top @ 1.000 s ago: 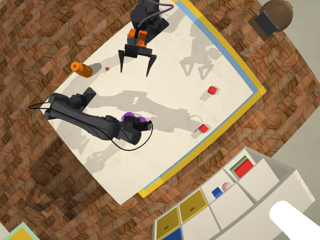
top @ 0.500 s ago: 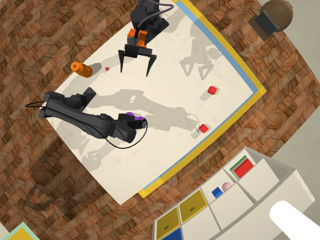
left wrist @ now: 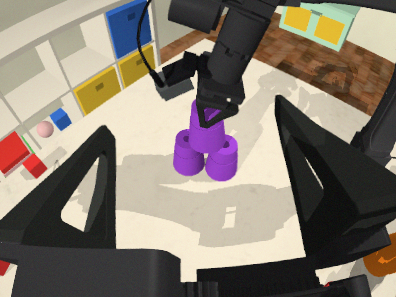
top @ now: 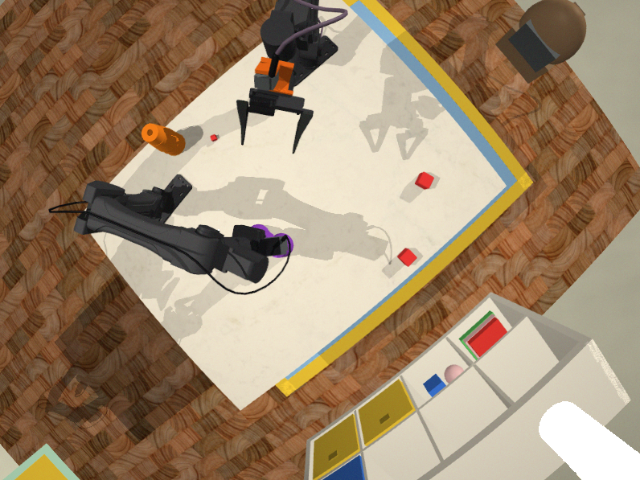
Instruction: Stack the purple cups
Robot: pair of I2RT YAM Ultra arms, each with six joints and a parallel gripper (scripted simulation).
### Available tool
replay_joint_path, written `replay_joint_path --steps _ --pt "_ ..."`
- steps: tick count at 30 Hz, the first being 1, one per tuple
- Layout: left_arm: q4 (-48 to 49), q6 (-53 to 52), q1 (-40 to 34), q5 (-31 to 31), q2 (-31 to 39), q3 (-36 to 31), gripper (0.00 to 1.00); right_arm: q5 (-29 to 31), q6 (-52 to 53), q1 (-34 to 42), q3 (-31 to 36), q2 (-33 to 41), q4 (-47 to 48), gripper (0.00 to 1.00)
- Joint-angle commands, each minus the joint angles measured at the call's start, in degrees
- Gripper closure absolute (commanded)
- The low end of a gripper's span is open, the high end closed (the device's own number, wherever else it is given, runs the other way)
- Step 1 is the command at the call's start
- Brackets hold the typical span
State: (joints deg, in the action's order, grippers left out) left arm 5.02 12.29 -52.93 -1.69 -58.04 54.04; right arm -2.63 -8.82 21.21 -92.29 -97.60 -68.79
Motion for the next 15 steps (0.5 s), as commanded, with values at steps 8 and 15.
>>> replay_joint_path --steps 8,15 --pt "-0.9 -0.48 -0.41 -0.48 1.03 0.15 0.0 0.2 0.61 0.79 0.19 2.64 1.76 1.0" --pt "-0.9 -0.48 -0.41 -0.48 1.03 0.15 0.0 0.41 0.82 1.0 -3.8 0.57 -1.01 1.0"
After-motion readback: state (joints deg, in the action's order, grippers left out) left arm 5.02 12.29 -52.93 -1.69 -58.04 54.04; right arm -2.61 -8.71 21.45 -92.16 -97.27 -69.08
